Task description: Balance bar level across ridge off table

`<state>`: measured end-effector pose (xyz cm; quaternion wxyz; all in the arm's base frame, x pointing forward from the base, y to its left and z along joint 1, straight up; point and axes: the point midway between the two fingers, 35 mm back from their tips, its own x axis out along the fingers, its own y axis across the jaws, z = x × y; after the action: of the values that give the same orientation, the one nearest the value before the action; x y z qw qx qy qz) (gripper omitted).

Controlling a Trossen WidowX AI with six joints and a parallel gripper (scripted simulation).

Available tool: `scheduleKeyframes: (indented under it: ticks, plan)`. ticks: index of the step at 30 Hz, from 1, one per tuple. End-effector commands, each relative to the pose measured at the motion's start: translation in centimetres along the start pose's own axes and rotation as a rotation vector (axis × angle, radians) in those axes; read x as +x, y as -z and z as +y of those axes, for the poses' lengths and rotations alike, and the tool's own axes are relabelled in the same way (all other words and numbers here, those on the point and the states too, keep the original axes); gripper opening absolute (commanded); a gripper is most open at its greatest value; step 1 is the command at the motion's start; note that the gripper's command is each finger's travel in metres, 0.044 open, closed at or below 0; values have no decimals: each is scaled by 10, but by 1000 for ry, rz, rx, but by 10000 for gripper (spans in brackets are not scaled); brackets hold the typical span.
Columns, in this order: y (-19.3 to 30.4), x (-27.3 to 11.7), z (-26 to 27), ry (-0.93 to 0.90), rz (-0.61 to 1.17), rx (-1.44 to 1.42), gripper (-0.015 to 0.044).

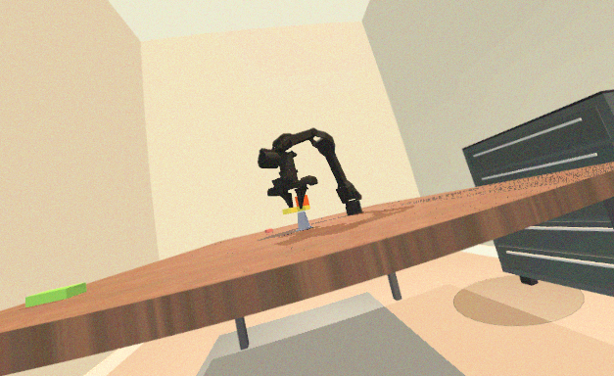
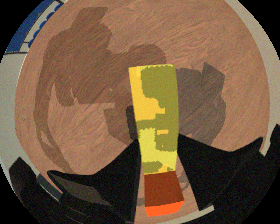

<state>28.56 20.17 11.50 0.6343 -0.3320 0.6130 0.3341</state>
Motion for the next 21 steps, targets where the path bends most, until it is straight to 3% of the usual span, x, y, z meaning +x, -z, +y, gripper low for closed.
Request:
scheduleKeyframes:
  ticks: [1, 11, 17, 21]
  plan:
    - [0, 0, 0, 0, 0, 0, 0]
    - [0, 0, 0, 0, 0, 0, 0]
    - [0, 0, 0, 0, 0, 0, 157]
    - [0, 0, 0, 0, 0, 0, 167]
